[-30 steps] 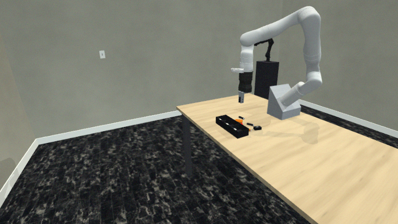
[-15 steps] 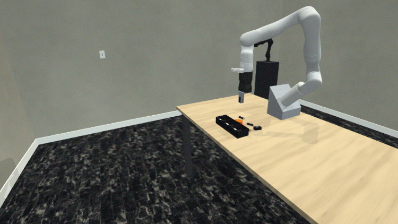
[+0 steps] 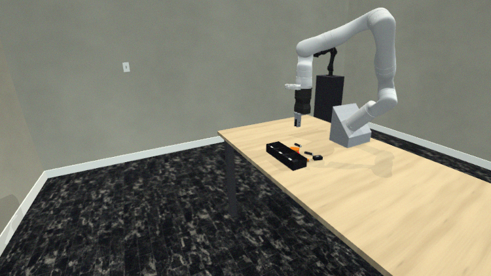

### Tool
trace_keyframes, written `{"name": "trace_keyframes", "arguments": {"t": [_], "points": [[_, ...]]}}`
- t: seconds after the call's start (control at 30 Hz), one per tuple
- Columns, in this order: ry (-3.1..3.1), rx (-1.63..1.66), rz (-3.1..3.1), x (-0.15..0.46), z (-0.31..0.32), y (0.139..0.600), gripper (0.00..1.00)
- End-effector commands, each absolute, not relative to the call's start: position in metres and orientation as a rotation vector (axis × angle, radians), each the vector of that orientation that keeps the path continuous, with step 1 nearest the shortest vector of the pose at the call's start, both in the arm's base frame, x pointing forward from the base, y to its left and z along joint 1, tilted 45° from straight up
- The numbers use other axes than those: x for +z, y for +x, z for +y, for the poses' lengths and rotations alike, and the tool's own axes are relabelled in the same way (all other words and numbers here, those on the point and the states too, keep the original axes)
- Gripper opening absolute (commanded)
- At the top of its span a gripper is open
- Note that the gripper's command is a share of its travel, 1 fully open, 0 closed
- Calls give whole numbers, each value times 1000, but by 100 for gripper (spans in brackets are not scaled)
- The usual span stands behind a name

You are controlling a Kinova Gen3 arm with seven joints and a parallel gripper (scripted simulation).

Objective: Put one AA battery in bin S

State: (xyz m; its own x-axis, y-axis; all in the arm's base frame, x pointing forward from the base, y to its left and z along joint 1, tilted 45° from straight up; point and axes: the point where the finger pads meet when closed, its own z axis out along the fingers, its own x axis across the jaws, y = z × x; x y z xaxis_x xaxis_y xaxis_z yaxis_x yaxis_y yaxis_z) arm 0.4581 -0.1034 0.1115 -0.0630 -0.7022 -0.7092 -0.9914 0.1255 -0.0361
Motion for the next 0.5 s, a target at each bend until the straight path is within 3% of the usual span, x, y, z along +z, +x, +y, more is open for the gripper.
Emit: {"name": "trace_keyframes", "arguments": {"t": [0.0,0.23,0.27,0.47], "points": [[-1634,635,1835,112,-108,457,31],[-1634,635,1835,112,-108,457,31],[-1580,654,1889,106,-104,454,60],[-1355,759,2108,79,-88,426,60]]}}
